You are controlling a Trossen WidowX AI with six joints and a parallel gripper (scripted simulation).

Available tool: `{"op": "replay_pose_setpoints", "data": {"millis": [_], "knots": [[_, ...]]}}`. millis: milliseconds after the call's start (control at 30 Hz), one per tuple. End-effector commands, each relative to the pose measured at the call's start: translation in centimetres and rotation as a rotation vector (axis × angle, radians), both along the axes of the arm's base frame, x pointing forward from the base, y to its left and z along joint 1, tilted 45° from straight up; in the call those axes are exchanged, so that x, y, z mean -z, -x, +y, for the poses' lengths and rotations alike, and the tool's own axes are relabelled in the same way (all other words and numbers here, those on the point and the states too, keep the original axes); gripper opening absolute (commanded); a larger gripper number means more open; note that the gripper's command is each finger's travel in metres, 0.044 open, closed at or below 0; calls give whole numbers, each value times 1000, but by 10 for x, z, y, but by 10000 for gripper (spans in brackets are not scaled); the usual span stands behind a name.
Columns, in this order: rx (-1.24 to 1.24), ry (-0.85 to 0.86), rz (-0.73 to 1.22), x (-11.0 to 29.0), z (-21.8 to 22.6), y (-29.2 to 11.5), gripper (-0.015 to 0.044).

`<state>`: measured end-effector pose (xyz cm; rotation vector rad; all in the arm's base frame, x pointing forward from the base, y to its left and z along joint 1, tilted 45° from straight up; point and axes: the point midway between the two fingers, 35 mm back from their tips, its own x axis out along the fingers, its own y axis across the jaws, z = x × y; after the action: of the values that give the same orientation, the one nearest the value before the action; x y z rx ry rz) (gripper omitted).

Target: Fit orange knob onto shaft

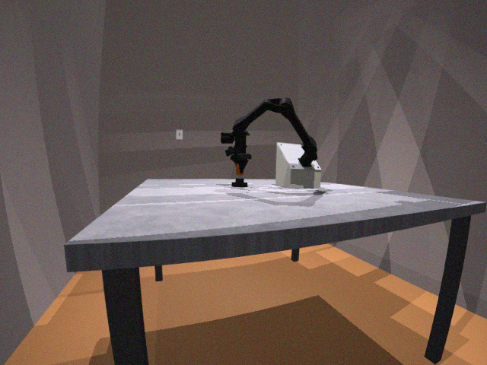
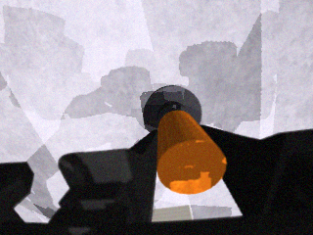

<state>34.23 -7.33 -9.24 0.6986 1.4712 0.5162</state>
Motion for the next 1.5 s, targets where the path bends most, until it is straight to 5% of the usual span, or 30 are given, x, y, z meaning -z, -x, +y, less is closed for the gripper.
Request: {"op": "replay_pose_setpoints", "data": {"millis": [0, 1467], "knots": [[-7, 1, -9, 0, 0, 0, 0], [-156, 12, -155, 0, 1, -1, 0]]}}
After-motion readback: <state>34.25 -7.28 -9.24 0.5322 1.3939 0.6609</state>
